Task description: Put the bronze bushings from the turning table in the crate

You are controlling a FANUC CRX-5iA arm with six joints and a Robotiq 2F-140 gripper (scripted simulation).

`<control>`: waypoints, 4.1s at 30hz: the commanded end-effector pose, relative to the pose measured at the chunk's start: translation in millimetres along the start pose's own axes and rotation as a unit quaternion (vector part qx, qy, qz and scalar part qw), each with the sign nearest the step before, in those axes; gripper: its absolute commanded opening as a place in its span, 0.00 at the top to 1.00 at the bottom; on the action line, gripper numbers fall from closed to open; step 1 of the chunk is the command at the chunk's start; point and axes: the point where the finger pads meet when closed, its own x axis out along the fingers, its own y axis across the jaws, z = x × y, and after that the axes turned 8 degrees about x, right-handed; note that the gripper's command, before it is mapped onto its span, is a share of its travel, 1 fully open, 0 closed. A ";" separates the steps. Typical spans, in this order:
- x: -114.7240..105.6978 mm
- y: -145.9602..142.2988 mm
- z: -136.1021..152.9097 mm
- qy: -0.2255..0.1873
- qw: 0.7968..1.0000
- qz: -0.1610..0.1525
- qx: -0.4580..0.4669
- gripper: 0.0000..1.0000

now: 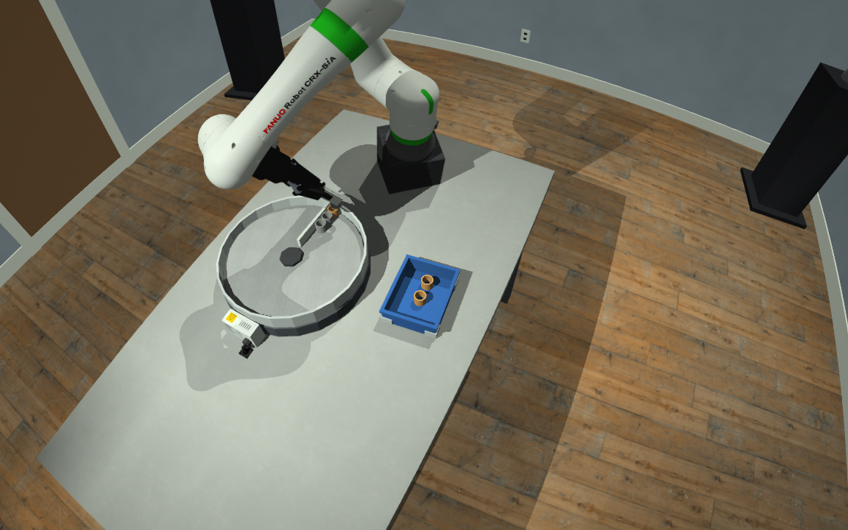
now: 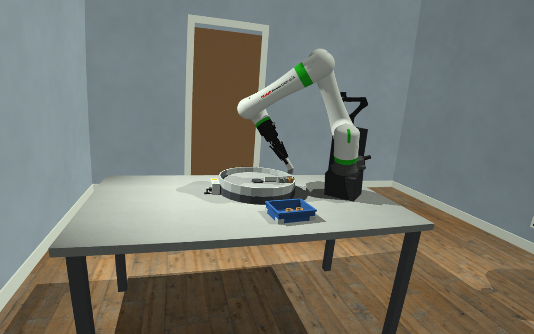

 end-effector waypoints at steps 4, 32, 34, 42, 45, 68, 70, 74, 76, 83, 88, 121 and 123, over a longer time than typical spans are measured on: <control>-0.2 0.0 -0.1 0.000 1.000 0.000 0.000 1.00; -5.2 -5.2 -5.3 0.000 1.000 0.000 0.000 1.00; -12.2 -12.4 -12.6 0.000 1.000 0.000 0.000 1.00; -55.1 -56.6 -57.5 0.000 1.000 0.000 0.000 1.00; -68.3 -70.2 -71.3 0.000 1.000 0.000 0.000 1.00; -101.8 -104.7 -106.4 0.000 1.000 0.000 0.000 1.00; -101.8 -104.7 -106.4 0.000 1.000 0.000 0.000 1.00; -101.8 -104.7 -106.4 0.000 1.000 0.000 0.000 1.00; -101.8 -104.7 -106.4 0.000 1.000 0.000 0.000 1.00; -101.8 -104.7 -106.4 0.000 1.000 0.000 0.000 1.00; -101.8 -104.7 -106.4 0.000 1.000 0.000 0.000 1.00; -82.7 -107.2 -122.2 0.000 1.000 0.000 0.000 1.00; -82.7 -107.2 -122.2 0.000 1.000 0.000 0.000 1.00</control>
